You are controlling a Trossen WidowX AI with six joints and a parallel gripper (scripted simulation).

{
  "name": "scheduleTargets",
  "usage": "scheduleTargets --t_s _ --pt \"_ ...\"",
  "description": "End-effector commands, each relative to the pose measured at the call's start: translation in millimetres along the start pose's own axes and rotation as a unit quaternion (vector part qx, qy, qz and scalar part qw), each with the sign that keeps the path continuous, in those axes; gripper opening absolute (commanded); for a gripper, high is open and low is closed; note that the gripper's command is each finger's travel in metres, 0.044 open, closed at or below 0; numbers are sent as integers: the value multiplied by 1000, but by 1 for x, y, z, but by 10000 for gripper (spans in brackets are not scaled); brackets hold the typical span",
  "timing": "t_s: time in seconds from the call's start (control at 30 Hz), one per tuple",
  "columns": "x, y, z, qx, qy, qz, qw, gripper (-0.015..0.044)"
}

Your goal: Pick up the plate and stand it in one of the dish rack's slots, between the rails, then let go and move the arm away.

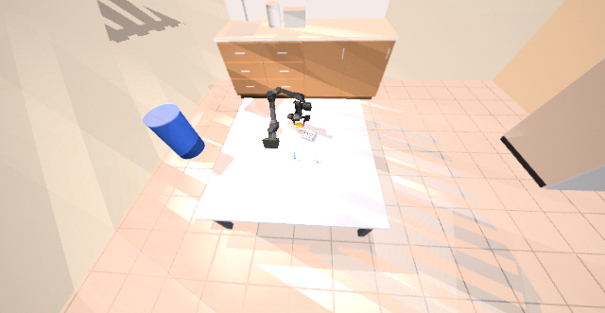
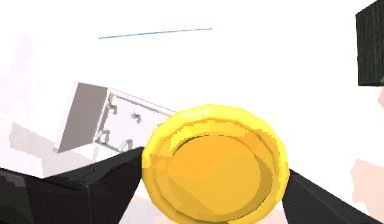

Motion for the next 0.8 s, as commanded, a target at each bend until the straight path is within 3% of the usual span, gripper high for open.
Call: scheduleTargets --t_s 0.0,0.77 --pt "-2 2 -13 -49 2 43 998 0" --pt "-1 16 -69 -272 -30 239 932 0"
Point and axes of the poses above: the point midway between the two fingers, 35 mm back from their tips, its own z axis back along the fingers, its own x axis across the jaws, y = z × x, the point moved 6 cm from there along z, back along the fingers, and after that the axes turned 12 degrees about z, right-handed, at the moved point
